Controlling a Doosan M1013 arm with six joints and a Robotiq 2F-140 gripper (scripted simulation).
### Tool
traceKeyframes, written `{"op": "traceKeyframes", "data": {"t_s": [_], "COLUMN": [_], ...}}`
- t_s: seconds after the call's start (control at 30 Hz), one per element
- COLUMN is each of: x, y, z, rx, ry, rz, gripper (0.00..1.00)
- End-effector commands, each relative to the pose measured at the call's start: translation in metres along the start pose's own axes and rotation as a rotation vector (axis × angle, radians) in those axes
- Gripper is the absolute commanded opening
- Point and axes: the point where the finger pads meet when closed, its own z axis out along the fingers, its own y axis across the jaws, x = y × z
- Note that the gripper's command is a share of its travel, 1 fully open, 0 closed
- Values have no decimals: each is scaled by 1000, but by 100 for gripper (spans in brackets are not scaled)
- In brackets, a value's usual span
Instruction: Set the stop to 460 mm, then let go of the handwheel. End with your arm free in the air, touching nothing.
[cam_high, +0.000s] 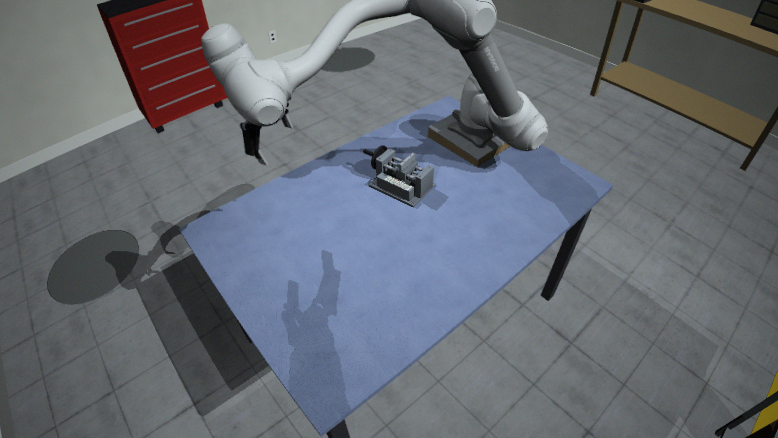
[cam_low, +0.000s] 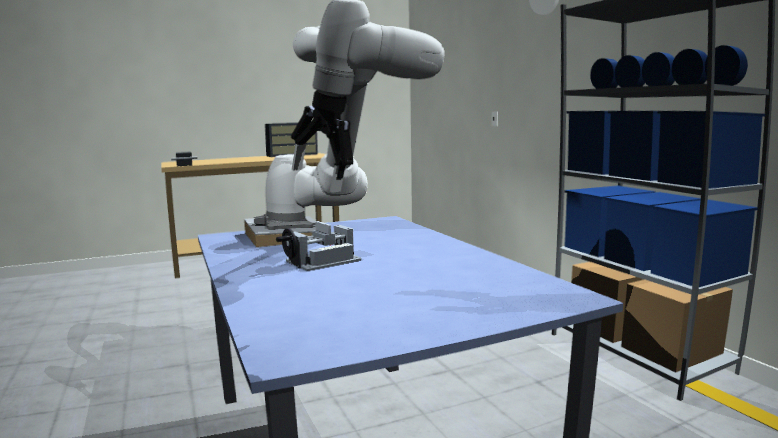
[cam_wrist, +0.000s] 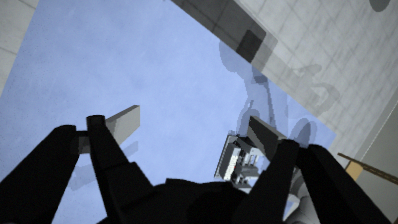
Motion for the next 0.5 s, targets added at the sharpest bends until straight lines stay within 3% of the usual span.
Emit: {"op": "traceKeyframes", "data": {"t_s": [0.0, 0.1, 0.2, 0.3, 0.33, 0.4, 0.43, 0.47], "x": [0, -2, -11, -17, -25, -25, -34, -34], "y": [2, 20, 65, 86, 108, 108, 131, 131], "z": [0, 8, 29, 40, 52, 52, 67, 67], "rx": [2, 22, 70, 92, 115, 115, 140, 140], "ry": [-1, -6, -17, -22, -27, -27, -31, -31], "rz": [0, 7, 25, 35, 47, 47, 60, 60], "gripper": [100, 100, 100, 100, 100, 100, 100, 100]}}
